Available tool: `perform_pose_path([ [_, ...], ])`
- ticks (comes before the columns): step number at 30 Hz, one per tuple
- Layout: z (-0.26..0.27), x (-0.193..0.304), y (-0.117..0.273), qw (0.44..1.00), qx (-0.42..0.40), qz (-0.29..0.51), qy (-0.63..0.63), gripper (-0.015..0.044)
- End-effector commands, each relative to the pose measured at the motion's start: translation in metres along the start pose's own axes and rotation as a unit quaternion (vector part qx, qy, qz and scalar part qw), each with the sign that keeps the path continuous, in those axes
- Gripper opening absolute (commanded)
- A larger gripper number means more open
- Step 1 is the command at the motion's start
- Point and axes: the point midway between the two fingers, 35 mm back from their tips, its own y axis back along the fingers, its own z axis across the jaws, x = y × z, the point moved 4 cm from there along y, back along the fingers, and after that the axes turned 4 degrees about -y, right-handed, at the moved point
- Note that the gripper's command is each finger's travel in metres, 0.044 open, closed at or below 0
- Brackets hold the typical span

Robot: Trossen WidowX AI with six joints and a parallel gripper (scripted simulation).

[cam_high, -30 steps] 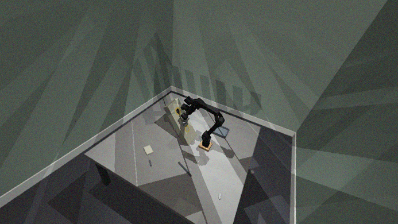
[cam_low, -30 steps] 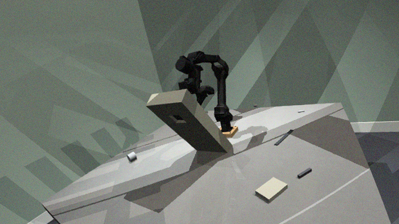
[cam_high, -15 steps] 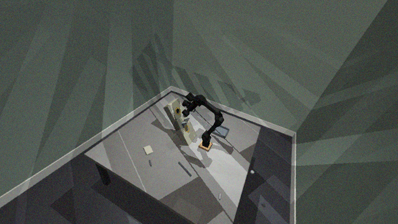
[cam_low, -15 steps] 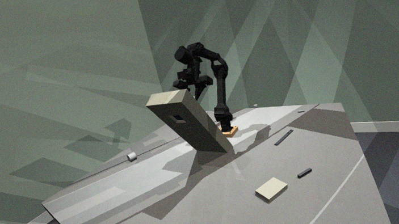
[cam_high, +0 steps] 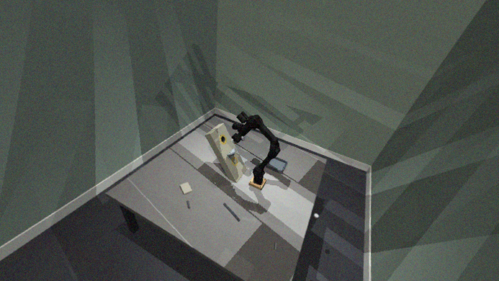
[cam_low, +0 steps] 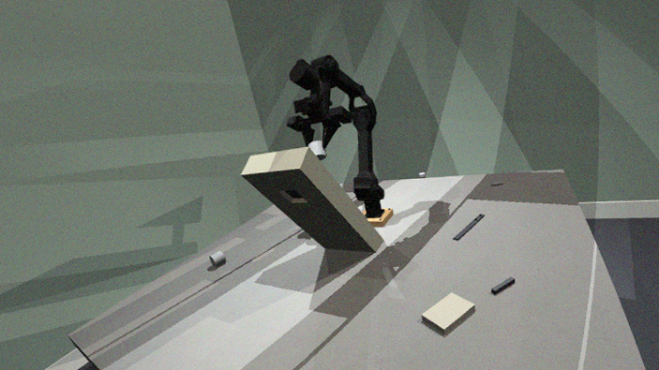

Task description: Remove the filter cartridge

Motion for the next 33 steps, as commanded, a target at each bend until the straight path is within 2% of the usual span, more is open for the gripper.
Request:
perform_pose_path([
  [1,-0.007,-0.002,0.002,1.0,-0.001,0.001,0.002,0.0],
  [27,-0.085,-0.006,-0.008,1.0,0.002,0.003,0.003,0.0],
  [28,-0.075,-0.006,-0.009,1.0,0.005,0.01,-0.001,0.0],
  [33,-0.095,0.0,-0.012,0.998,0.038,0.009,-0.055,0.0],
])
